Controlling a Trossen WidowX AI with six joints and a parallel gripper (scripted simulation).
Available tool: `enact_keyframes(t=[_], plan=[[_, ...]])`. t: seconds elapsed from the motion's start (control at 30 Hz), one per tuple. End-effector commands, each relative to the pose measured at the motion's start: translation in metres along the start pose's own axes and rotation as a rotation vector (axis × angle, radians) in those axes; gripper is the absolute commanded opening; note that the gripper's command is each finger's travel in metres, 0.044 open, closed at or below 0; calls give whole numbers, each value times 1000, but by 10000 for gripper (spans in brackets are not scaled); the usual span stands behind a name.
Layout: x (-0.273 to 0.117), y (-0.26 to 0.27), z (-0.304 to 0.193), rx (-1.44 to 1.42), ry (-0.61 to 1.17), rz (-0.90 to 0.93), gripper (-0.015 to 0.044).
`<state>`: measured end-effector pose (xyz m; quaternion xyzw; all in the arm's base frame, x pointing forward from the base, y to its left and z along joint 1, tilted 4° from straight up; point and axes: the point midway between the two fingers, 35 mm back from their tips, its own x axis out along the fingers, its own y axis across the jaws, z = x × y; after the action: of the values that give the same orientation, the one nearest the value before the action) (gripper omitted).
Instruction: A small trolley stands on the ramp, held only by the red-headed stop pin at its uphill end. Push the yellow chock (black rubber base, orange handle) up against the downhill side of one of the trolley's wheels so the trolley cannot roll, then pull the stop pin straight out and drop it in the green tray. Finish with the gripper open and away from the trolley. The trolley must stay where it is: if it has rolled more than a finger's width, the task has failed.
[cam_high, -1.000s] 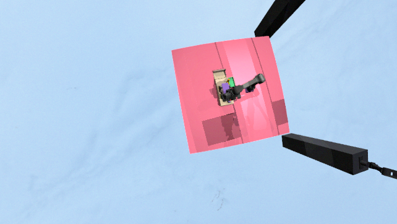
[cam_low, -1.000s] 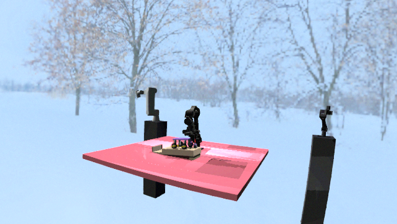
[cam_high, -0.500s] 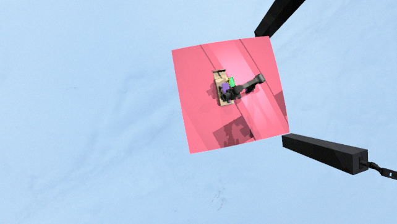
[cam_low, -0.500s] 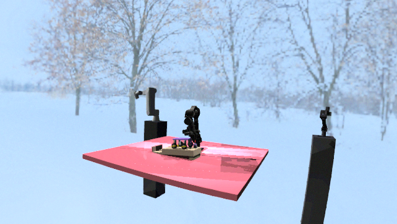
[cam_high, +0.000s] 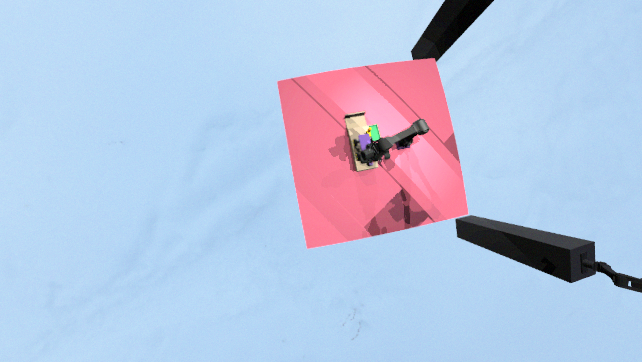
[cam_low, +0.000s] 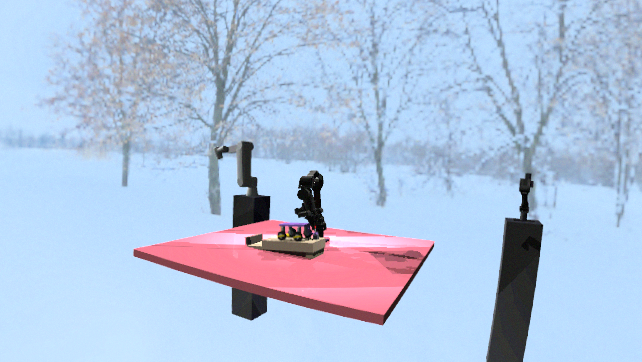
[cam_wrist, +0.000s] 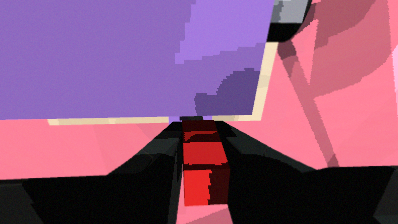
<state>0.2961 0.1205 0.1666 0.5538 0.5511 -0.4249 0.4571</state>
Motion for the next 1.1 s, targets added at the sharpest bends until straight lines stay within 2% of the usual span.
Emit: enact_keyframes(t=[0.0, 1.07], plan=[[-5, 0, -1, -2, 4, 4, 0], [-25, 0, -3, -2, 4, 4, 0]])
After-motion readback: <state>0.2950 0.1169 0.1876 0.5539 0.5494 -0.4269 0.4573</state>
